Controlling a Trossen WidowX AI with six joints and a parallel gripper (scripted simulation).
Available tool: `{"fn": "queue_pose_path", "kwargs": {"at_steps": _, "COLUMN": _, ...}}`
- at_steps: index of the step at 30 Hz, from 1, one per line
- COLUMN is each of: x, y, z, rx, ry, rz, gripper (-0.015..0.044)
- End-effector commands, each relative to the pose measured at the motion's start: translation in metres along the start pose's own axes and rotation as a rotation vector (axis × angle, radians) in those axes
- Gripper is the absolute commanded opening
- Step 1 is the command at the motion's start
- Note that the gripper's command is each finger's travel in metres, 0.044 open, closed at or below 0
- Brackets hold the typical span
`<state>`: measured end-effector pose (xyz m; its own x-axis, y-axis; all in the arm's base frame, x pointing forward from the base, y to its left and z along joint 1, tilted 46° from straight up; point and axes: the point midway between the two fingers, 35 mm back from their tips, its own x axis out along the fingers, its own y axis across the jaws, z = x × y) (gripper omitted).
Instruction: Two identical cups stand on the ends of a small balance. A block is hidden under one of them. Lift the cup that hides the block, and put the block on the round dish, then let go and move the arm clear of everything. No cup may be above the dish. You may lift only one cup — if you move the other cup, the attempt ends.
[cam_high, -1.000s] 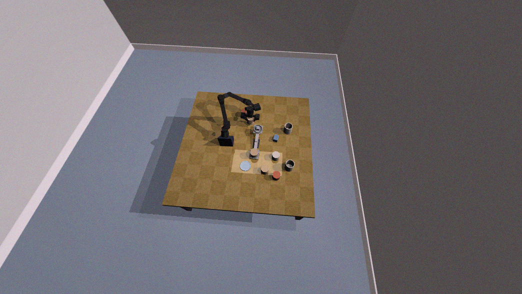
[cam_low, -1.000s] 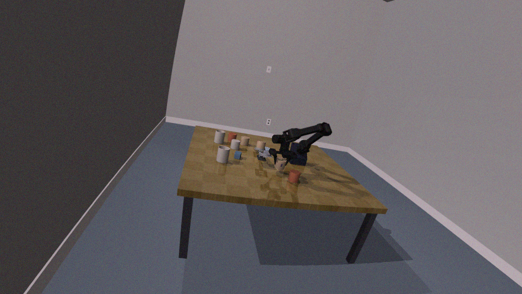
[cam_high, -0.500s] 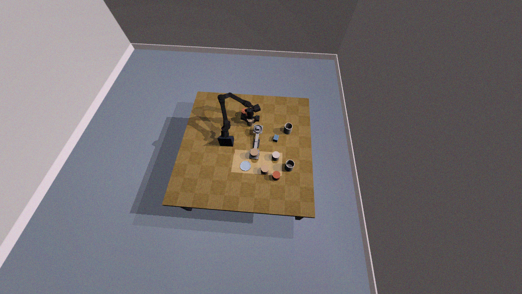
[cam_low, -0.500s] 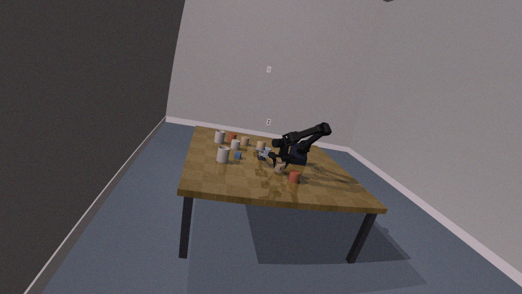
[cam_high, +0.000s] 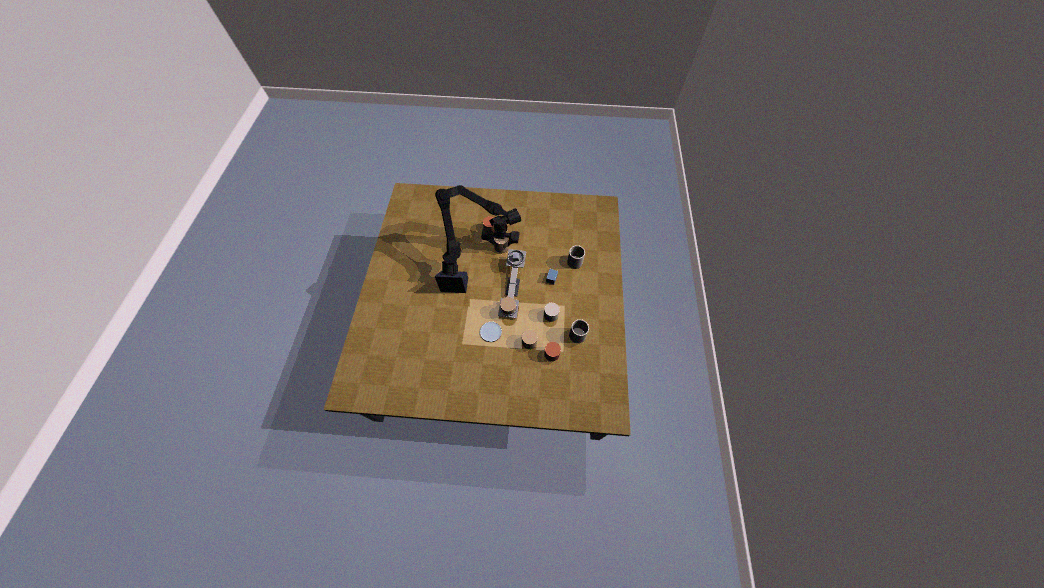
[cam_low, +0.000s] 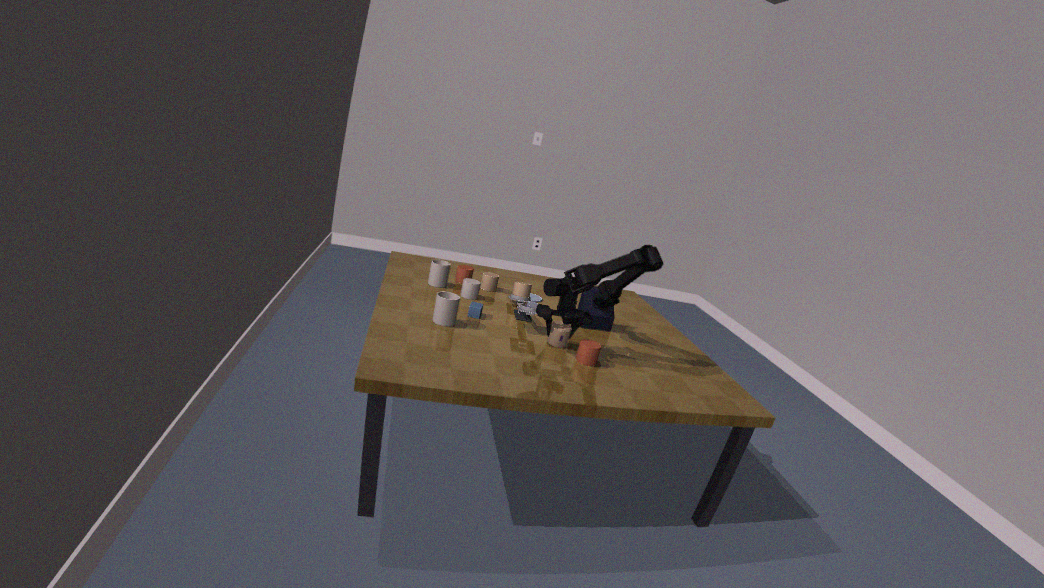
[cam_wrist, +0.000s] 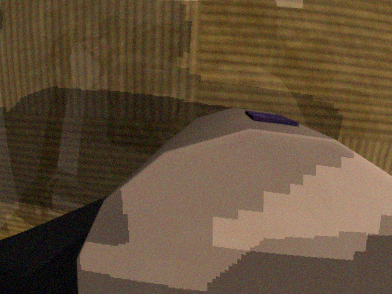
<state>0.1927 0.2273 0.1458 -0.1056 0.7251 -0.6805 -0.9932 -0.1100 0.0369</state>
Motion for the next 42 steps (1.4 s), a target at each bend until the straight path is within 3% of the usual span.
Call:
{"fn": "queue_pose_path", "kwargs": {"at_steps": 1, "x": 0.000, "y": 0.000, "z": 0.000, "rx": -0.004, "ry": 0.000, "rz": 0.000, "gripper": 0.0341}}
{"fn": "queue_pose_path", "kwargs": {"at_steps": 5, "x": -0.009, "y": -0.001, "z": 0.000, "rx": -0.004, "ry": 0.003, "rz": -0.001, "gripper": 0.0440}}
{"fn": "queue_pose_path", "kwargs": {"at_steps": 9, "x": -0.052, "y": -0.001, "z": -0.001, "rx": -0.001, "ry": 0.007, "rz": -0.005, "gripper": 0.0440}}
{"fn": "queue_pose_path", "kwargs": {"at_steps": 14, "x": -0.055, "y": -0.001, "z": -0.001, "rx": -0.001, "ry": 0.007, "rz": -0.005, "gripper": 0.0440}}
{"fn": "queue_pose_path", "kwargs": {"at_steps": 21, "x": -0.073, "y": -0.018, "z": -0.001, "rx": -0.015, "ry": -0.023, "rz": -0.104, "gripper": 0.0260}}
{"fn": "queue_pose_path", "kwargs": {"at_steps": 42, "x": -0.084, "y": -0.041, "z": -0.022, "rx": 0.649, "ry": -0.026, "rz": -0.113, "gripper": 0.0260}}
